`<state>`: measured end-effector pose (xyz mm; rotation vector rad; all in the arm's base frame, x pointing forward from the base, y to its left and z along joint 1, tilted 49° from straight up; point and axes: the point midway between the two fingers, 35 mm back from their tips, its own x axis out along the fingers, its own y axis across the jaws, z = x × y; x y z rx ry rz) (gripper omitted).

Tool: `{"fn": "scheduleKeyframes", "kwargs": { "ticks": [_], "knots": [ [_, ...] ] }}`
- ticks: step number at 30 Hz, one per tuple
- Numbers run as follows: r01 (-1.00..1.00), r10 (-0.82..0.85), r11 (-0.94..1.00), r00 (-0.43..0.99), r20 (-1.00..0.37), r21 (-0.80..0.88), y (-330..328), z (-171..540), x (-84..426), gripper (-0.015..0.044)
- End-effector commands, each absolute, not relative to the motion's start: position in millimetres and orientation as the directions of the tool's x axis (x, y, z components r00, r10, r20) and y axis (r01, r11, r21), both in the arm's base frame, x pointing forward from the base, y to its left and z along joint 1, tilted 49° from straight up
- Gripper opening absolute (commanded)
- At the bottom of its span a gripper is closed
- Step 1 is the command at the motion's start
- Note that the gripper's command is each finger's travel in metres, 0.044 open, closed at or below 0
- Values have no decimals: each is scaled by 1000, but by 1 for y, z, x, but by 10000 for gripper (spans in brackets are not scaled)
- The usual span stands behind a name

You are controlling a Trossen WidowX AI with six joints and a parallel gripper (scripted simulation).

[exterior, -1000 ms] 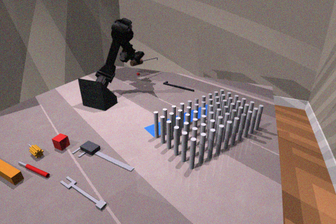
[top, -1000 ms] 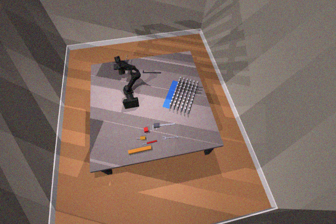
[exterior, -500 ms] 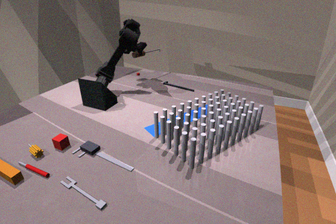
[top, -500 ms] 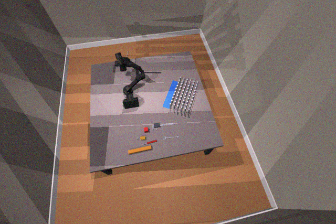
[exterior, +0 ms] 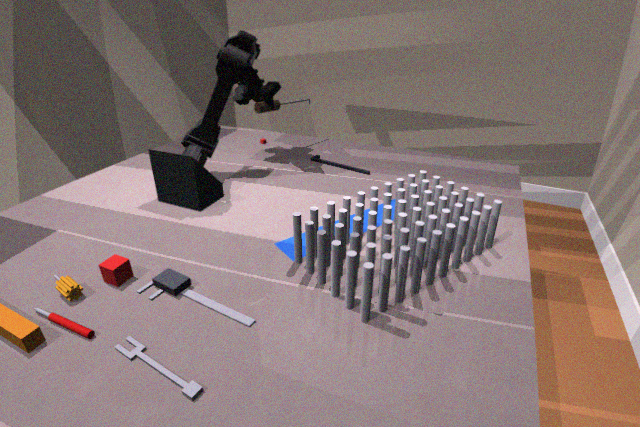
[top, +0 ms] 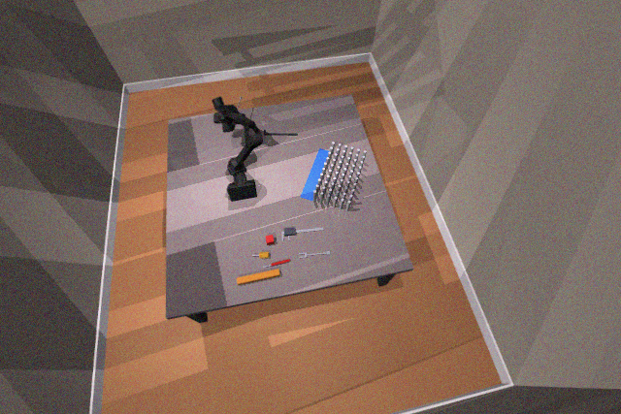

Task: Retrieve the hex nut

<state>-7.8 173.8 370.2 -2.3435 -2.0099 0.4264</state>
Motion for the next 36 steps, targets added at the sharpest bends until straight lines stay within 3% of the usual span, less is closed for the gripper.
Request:
{"fn": "scheduleKeyframes", "kwargs": {
  "ticks": [1,36],
  "knots": [
    [959,965,-201,159,-211,-198,178,368,-5,0],
    [828,811,-517,393,-433,-217,215,331,49,0]
  ]
}}
